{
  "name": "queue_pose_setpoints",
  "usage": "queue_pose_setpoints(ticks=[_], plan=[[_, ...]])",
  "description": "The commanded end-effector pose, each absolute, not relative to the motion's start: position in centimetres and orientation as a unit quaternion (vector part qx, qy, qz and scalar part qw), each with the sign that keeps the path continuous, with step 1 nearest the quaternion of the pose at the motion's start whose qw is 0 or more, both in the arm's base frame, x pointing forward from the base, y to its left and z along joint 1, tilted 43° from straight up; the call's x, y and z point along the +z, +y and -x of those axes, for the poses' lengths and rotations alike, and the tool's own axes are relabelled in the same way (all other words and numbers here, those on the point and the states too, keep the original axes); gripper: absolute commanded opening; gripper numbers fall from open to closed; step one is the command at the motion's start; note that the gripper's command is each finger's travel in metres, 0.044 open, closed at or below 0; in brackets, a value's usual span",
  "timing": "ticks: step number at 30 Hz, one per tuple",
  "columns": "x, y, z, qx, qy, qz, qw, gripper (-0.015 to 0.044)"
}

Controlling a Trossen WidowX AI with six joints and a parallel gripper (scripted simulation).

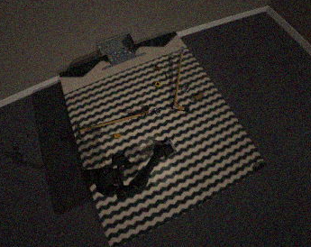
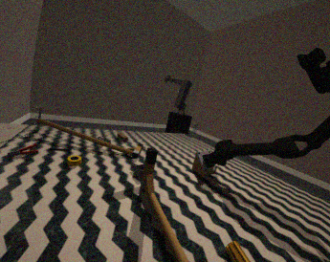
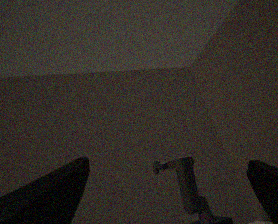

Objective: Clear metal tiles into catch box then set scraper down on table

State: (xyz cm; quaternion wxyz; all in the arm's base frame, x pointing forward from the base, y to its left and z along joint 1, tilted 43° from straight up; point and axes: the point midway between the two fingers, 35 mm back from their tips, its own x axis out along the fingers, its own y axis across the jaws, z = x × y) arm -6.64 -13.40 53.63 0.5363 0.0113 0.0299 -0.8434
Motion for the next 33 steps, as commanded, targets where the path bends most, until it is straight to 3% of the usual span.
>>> queue_pose_setpoints(ticks=[1, 33], plan=[[53.9, -13.4, 7.0, -0.861, 0.033, -0.011, 0.508, 0.0440], [54.5, -12.3, 10.5, -0.948, 0.066, -0.011, 0.312, 0.0440]])
